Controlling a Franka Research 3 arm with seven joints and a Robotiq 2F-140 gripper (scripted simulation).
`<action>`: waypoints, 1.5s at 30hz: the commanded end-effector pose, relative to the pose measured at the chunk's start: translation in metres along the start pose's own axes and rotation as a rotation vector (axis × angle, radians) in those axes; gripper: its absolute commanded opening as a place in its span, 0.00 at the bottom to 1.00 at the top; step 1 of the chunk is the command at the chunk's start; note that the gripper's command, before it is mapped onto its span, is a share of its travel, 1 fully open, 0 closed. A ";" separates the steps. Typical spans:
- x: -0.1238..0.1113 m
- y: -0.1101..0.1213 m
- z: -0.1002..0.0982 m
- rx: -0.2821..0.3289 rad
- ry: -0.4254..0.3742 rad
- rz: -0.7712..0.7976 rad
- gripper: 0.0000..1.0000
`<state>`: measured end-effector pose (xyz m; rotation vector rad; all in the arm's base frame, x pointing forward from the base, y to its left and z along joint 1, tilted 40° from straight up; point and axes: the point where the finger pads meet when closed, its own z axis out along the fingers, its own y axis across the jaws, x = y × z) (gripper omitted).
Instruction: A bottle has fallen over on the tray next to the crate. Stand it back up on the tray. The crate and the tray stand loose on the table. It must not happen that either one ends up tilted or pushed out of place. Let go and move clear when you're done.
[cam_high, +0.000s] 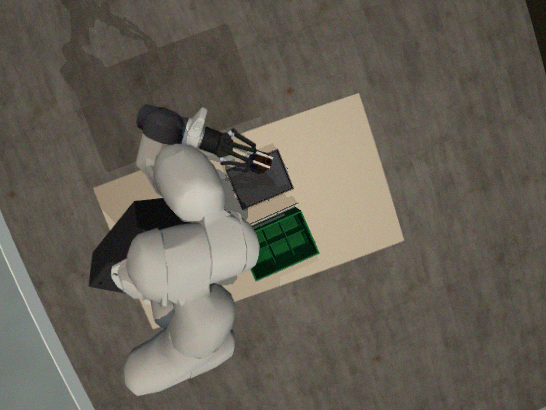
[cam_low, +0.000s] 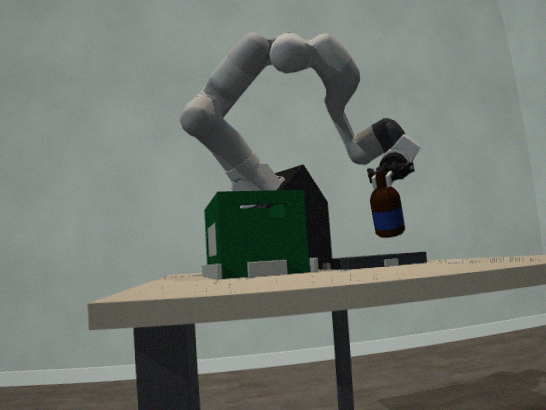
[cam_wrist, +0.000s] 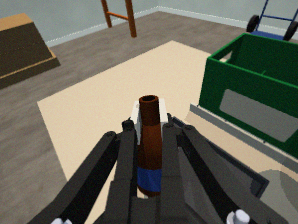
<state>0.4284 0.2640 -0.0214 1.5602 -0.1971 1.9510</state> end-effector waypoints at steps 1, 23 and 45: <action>0.004 0.000 -0.001 -0.003 0.008 0.010 0.00; 0.004 0.000 -0.001 -0.003 0.008 0.010 0.00; 0.006 0.008 0.006 -0.003 0.008 0.010 0.00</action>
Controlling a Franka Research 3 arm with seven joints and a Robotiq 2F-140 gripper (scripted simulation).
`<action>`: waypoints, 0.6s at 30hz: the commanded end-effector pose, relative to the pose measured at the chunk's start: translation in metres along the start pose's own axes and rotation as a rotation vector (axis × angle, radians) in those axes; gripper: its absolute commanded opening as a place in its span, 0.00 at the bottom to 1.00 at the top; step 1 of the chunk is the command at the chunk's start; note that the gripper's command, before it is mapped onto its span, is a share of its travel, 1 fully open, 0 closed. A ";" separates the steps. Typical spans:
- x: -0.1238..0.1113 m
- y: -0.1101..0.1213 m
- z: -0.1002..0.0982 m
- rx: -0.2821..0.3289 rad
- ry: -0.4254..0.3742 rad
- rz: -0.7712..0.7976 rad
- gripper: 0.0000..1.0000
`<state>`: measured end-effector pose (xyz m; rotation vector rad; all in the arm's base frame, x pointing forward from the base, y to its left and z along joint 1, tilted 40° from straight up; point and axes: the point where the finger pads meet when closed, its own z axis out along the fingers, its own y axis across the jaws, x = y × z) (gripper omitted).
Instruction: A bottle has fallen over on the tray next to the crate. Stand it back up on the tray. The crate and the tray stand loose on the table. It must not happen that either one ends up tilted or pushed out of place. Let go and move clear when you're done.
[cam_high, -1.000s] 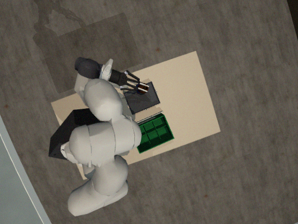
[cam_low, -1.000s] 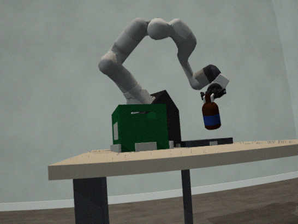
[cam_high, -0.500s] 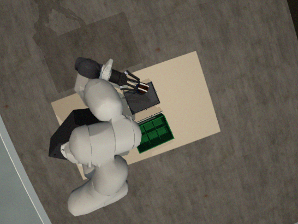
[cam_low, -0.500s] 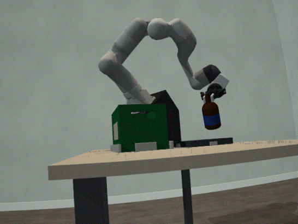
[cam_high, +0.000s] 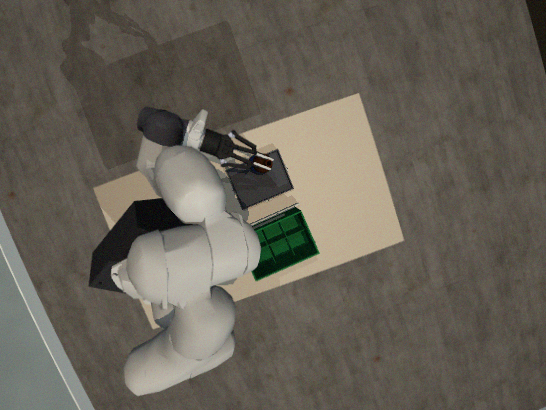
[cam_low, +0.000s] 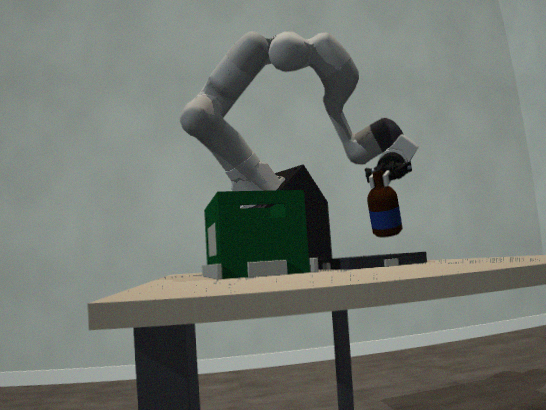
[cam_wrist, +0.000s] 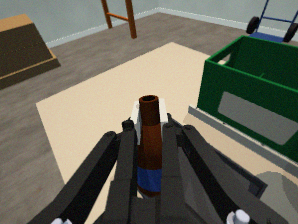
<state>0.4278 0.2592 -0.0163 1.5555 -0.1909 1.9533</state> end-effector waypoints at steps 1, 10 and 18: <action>0.003 0.003 0.003 -0.005 0.002 0.013 0.00; 0.005 0.010 0.008 -0.005 0.002 0.013 0.00; 0.007 0.017 0.014 -0.005 0.002 0.013 0.00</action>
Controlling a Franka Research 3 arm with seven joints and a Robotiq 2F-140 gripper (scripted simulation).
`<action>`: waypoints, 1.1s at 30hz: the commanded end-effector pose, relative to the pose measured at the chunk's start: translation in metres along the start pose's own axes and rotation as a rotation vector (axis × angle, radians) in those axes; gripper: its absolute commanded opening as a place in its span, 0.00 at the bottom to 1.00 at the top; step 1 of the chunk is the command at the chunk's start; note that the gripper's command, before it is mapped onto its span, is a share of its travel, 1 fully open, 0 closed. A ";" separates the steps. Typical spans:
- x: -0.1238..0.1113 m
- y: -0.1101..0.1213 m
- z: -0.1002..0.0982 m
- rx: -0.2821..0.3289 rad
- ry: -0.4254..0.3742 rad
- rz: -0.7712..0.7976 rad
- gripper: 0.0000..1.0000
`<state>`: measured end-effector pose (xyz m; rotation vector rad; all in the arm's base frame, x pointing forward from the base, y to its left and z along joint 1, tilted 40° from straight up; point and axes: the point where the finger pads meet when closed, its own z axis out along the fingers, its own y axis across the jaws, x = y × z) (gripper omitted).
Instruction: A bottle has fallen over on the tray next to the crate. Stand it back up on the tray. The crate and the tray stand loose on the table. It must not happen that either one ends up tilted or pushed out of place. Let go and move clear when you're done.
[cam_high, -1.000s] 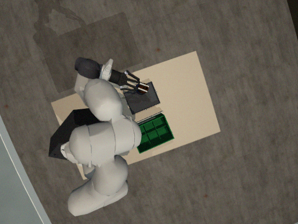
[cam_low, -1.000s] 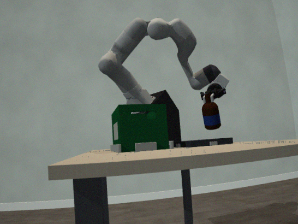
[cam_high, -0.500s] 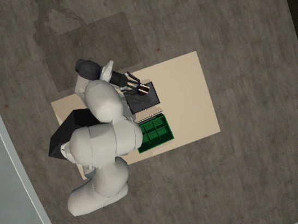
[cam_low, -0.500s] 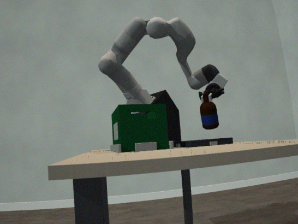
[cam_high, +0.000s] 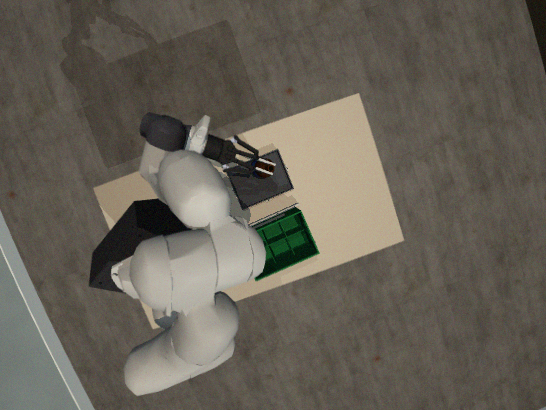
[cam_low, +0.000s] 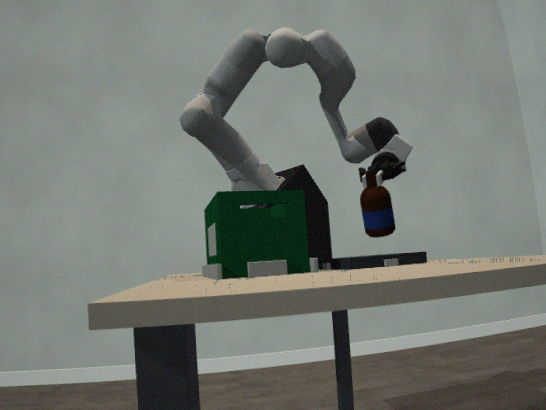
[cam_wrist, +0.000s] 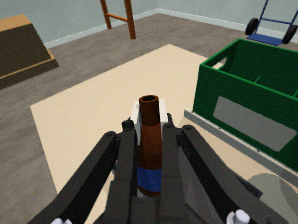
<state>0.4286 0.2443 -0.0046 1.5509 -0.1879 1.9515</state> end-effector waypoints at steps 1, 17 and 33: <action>0.002 0.003 0.003 -0.003 0.000 0.017 0.00; 0.003 0.007 0.007 -0.003 0.000 0.017 0.00; 0.003 0.007 0.007 -0.003 0.000 0.017 0.00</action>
